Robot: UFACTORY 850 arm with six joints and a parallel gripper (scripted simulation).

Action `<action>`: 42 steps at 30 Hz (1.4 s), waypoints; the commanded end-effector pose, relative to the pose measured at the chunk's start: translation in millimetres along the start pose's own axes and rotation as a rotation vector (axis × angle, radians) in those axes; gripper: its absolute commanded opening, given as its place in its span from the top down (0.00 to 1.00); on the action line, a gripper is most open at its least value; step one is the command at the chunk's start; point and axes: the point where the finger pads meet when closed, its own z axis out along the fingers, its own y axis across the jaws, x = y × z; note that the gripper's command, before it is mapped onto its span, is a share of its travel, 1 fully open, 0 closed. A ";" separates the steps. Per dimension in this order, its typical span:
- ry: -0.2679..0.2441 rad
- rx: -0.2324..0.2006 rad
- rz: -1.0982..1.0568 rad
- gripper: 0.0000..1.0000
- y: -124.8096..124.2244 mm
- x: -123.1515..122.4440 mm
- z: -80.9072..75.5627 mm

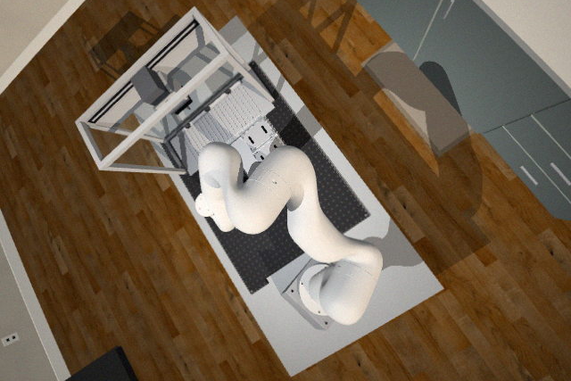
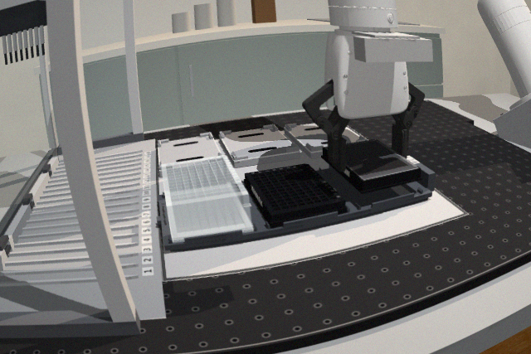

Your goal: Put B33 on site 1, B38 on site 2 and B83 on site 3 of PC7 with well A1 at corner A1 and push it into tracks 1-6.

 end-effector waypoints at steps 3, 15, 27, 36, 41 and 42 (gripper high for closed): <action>0.001 -0.002 0.001 1.00 0.8 0.3 3.6; 0.001 -0.002 0.001 1.00 0.8 0.3 3.6; 0.001 -0.002 0.000 1.00 0.8 0.3 7.6; 0.001 -0.002 0.000 1.00 0.8 0.3 13.6; 0.001 -0.002 0.001 1.00 0.8 0.3 13.6; 0.001 -0.002 0.000 1.00 0.8 0.3 13.6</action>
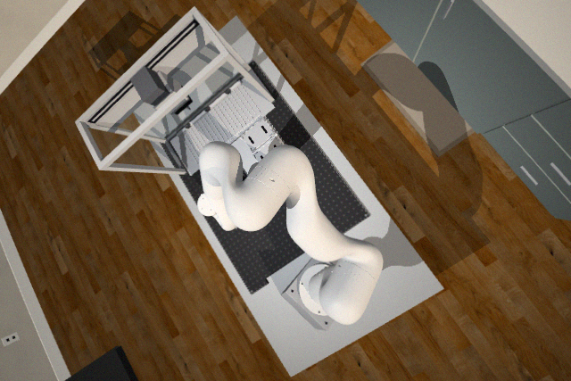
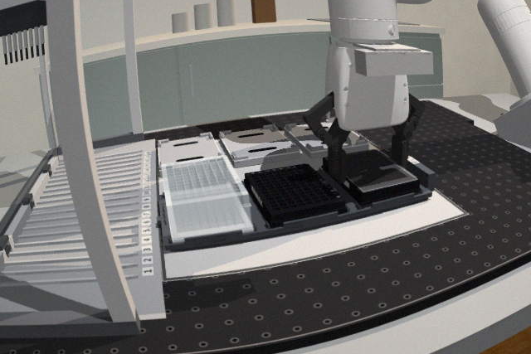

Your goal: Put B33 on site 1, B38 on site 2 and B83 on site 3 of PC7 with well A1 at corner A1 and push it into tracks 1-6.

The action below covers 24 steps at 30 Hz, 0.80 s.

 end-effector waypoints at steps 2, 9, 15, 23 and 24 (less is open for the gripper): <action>0.001 -0.001 0.000 1.00 0.7 0.3 -0.7; 0.001 -0.001 0.000 1.00 0.7 0.3 -0.6; 0.001 -0.001 0.000 0.00 0.7 0.2 0.1; 0.001 -0.001 0.000 0.00 0.8 0.3 0.0; 0.001 -0.001 0.000 0.00 0.8 0.3 0.0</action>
